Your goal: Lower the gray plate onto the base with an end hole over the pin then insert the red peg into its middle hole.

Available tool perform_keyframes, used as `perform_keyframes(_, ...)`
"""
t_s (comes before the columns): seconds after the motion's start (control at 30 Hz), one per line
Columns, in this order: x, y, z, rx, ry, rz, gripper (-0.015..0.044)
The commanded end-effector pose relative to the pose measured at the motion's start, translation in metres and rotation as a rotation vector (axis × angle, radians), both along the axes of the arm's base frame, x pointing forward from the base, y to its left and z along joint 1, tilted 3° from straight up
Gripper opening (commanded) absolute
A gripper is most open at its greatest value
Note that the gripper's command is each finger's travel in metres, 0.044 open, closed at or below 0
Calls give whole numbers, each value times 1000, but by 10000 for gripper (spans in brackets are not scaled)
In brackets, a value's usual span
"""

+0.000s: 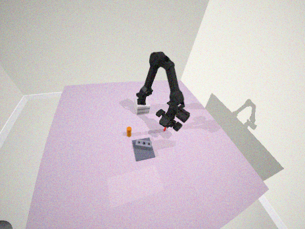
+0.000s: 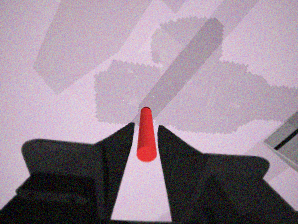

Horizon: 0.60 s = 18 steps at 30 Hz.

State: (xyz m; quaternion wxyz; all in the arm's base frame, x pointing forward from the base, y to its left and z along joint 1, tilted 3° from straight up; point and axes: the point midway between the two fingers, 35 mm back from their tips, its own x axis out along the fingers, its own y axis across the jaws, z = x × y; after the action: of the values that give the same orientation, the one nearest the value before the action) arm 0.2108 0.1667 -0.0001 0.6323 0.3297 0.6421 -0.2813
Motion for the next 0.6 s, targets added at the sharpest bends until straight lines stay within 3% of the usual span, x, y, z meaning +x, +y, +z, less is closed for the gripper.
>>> perform_keyframes(0.0,1,0,-1,-5,-3,-3,13)
perform_keyframes(0.57,1,0,4,-5,-3,-3,0)
